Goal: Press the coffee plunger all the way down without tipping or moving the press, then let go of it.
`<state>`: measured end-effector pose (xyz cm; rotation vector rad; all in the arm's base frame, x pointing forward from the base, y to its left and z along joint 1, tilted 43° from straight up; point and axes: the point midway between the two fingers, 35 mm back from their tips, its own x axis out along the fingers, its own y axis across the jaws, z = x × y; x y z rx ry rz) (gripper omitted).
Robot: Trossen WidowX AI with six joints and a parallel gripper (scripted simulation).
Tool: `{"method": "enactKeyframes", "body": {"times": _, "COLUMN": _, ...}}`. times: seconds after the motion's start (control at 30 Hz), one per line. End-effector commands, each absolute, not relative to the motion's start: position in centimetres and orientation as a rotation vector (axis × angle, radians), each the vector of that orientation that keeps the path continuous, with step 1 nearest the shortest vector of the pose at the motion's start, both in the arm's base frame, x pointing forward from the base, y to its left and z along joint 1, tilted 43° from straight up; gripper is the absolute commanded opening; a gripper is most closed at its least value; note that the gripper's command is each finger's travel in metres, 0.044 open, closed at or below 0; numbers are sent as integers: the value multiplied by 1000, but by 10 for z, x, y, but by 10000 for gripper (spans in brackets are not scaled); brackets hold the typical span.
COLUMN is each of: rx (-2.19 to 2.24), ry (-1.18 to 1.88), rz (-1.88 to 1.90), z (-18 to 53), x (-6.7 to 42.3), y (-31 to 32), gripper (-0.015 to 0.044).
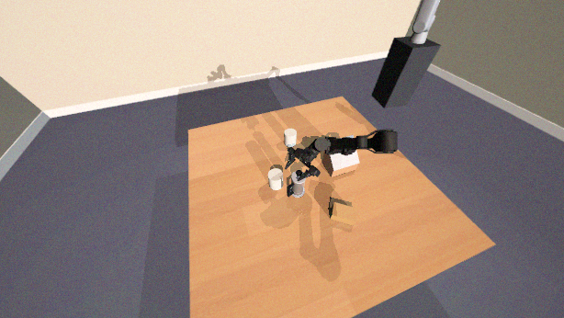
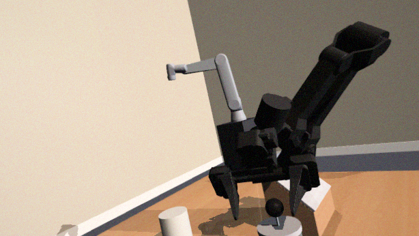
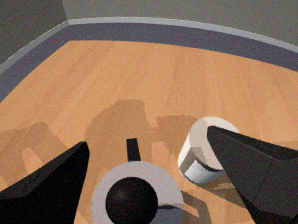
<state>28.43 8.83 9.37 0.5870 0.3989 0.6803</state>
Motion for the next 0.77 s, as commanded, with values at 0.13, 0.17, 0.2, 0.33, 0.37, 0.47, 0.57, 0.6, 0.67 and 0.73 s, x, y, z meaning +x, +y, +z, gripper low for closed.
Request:
{"method": "enactKeyframes", "body": {"times": 0.13, "rx": 568, "ry": 354, "rz": 646, "z": 102, "x": 292, "y": 78, "gripper": 440}}
{"method": "enactKeyframes", "body": {"times": 0.17, "rx": 570, "ry": 358, "rz": 652, "z": 102, "x": 291, "y": 80, "gripper": 440}}
{"method": "enactKeyframes", "body": {"times": 0.2, "rx": 584, "ry": 357, "rz": 648, "z": 105, "x": 292, "y": 79, "gripper": 440}}
{"method": "enactKeyframes", "body": {"times": 0.33, "rx": 581, "ry": 377, "rz": 649, "z": 108, "x": 292, "y": 72, "gripper": 440}}
{"method": "enactKeyframes", "body": {"times": 0.37, "rx": 578, "ry": 383, "rz": 650, "z": 111, "x": 291, "y": 68, "gripper": 440}}
{"method": "enactKeyframes", "body": {"times": 0.47, "rx": 575, "ry": 403, "rz": 656, "z": 123, "x": 285, "y": 53, "gripper": 440}}
{"method": "enactKeyframes", "body": {"times": 0.57, "rx": 581, "ry": 415, "rz": 666, "z": 139, "x": 273, "y": 40, "gripper": 440}}
{"method": "enactKeyframes", "body": {"times": 0.6, "rx": 586, "ry": 417, "rz": 670, "z": 145, "x": 268, "y": 36, "gripper": 440}}
{"method": "enactKeyframes", "body": {"times": 0.67, "rx": 593, "ry": 416, "rz": 676, "z": 153, "x": 260, "y": 32, "gripper": 440}}
{"method": "enactKeyframes", "body": {"times": 0.73, "rx": 594, "ry": 416, "rz": 676, "z": 154, "x": 259, "y": 32, "gripper": 440}}
